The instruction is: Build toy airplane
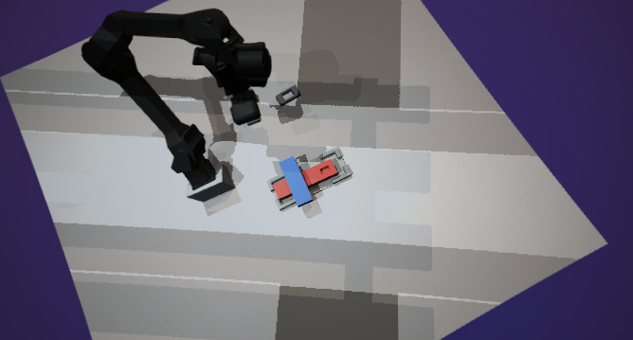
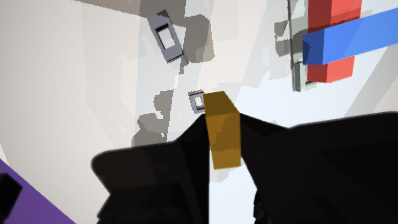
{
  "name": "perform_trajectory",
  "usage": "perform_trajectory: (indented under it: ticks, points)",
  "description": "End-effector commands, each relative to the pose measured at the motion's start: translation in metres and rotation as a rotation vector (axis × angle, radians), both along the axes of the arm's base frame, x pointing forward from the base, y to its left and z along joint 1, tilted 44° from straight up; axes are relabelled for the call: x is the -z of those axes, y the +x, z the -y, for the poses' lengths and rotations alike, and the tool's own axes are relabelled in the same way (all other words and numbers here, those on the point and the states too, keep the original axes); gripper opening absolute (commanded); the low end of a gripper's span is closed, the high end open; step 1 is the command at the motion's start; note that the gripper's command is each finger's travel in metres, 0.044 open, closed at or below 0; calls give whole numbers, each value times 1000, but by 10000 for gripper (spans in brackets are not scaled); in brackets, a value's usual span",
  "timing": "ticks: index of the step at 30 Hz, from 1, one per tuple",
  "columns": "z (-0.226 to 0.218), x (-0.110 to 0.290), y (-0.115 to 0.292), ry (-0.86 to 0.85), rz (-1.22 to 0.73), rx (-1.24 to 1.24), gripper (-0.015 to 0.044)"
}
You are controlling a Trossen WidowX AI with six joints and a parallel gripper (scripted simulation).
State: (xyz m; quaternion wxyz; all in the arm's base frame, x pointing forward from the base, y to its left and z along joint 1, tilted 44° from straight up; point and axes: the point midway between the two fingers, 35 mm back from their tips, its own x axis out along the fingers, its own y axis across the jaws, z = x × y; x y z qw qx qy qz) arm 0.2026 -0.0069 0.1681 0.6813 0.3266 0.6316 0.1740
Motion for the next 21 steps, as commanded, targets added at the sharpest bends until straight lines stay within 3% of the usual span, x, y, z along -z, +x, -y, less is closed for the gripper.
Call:
perform_trajectory:
  ticks: [1, 21]
  points:
    - [7, 4, 7, -7, 3, -9, 0]
    - [41, 34, 42, -5, 7, -34, 0]
